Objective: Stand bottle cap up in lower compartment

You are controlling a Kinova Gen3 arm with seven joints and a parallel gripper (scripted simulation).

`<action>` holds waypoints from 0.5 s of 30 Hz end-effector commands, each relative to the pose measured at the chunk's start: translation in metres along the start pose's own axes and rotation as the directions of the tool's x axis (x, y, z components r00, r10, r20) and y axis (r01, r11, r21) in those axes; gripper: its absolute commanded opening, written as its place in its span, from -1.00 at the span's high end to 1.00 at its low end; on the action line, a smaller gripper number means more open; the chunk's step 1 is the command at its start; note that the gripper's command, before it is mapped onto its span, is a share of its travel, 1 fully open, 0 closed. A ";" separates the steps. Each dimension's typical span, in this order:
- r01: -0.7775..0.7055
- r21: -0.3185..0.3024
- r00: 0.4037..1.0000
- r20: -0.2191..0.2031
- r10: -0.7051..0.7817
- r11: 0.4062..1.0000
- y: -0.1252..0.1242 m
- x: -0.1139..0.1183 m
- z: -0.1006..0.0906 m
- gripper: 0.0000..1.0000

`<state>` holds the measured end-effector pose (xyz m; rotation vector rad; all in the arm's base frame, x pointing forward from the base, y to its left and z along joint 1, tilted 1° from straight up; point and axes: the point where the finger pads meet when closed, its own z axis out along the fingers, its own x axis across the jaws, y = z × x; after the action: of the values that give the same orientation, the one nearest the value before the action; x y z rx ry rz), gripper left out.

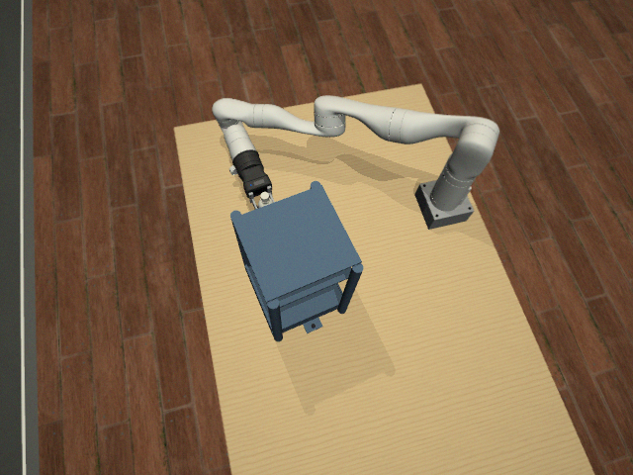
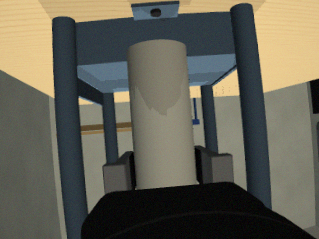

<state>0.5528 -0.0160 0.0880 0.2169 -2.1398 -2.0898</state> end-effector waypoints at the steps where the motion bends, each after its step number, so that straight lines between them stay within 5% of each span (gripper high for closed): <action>1: 0.013 -0.001 1.000 -0.017 -0.013 1.000 0.004 0.000 0.000 1.00; 15: 0.013 0.001 1.000 -0.009 -0.013 1.000 0.004 -0.003 0.002 1.00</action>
<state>0.5544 -0.0145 0.0879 0.2195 -2.1413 -2.0865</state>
